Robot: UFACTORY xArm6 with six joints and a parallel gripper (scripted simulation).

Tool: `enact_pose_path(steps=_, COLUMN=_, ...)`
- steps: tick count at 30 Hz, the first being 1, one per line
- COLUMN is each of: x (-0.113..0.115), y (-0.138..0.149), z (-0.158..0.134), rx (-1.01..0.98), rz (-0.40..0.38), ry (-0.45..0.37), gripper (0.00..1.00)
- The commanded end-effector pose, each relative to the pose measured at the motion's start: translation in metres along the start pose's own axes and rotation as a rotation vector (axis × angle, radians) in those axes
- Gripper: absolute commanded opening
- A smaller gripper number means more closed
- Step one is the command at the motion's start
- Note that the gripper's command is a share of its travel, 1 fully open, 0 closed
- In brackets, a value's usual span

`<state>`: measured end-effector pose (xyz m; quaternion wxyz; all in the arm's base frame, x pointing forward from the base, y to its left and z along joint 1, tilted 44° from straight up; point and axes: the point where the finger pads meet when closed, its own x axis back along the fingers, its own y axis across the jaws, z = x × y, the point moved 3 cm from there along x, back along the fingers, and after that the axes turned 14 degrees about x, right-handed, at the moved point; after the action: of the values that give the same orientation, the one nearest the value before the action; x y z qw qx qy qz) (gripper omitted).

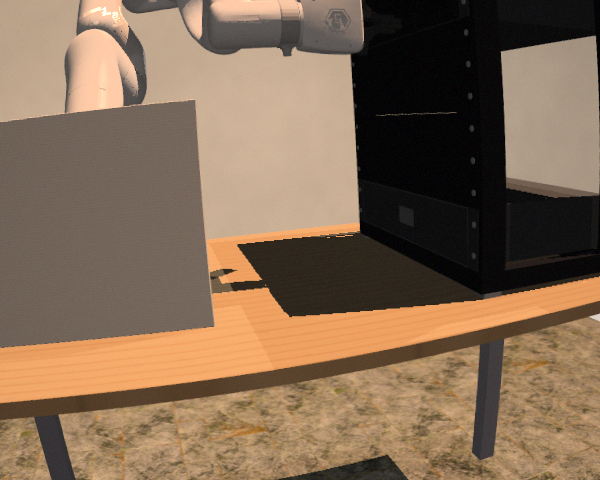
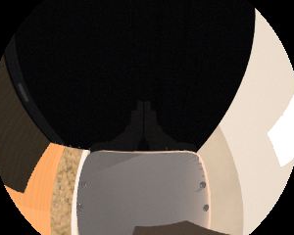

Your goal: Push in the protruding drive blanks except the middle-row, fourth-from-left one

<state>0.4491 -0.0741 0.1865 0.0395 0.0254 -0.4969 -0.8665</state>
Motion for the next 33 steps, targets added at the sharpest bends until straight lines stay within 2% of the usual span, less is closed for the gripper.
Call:
enact_pose_path(steps=1, x=-0.0015, y=0.0012, z=0.0001, rx=0.001, rz=-0.003, ry=0.001, gripper=0.0)
enact_pose_path(steps=33, x=-0.0088, y=0.0013, z=0.0001, rx=0.001, rz=-0.003, ry=0.001, gripper=0.0)
